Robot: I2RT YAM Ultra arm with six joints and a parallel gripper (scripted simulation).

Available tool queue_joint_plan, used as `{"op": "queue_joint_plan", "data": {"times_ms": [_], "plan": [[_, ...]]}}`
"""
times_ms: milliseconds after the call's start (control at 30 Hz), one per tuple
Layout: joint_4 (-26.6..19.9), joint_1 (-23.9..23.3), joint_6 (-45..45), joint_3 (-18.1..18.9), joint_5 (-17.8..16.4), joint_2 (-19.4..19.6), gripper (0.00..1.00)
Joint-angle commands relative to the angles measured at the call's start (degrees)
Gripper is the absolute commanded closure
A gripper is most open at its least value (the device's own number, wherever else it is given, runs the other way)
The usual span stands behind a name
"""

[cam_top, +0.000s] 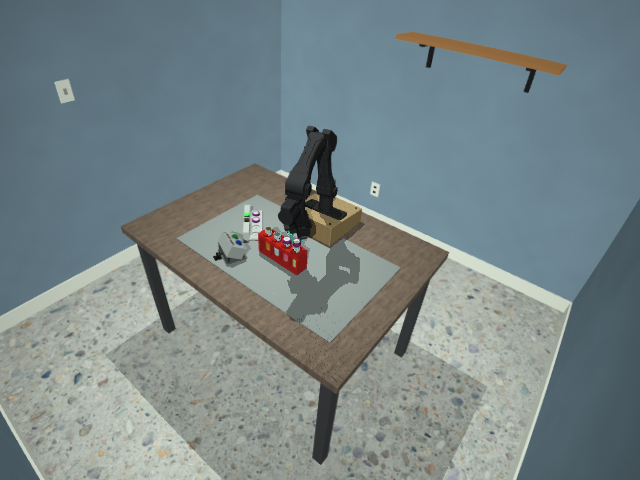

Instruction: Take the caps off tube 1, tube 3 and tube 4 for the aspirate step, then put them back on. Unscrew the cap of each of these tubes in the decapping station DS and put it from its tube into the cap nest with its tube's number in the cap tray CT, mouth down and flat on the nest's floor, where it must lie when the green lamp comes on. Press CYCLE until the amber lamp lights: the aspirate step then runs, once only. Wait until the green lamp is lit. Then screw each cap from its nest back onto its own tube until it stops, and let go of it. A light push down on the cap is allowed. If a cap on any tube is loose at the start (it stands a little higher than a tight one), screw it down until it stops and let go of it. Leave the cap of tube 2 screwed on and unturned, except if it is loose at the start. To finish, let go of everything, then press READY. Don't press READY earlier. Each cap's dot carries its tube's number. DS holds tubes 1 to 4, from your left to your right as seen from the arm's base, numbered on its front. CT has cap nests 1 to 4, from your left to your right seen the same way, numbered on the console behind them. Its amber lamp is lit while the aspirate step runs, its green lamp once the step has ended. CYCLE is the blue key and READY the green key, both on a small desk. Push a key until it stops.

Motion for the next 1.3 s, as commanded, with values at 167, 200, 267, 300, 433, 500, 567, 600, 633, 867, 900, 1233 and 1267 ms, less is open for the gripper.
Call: {"op": "queue_joint_plan", "data": {"times_ms": [167,200,267,300,433,500,567,600,633,867,900,1233,1267], "plan": [[1.63,0.20,0.10,0.20,-0.13,-0.53,1.00],[1.63,0.20,0.10,0.20,-0.13,-0.53,1.00],[1.62,0.19,0.09,0.21,-0.13,-0.53,1.00],[1.62,0.19,0.09,0.21,-0.13,-0.53,1.00],[1.62,0.19,0.09,0.20,-0.13,-0.53,1.00],[1.73,0.23,0.12,0.03,-0.13,-0.59,1.00],[1.84,0.26,0.16,-0.14,-0.14,-0.65,1.00],[1.85,0.26,0.16,-0.15,-0.14,-0.66,1.00],[1.85,0.26,0.16,-0.16,-0.14,-0.66,1.00],[1.98,0.26,0.16,-0.39,-0.14,-0.76,1.00],[1.98,0.26,0.16,-0.39,-0.14,-0.76,1.00],[2.04,0.29,0.19,-0.54,-0.14,-0.85,1.00],[2.04,0.30,0.19,-0.55,-0.14,-0.86,1.00]]}}
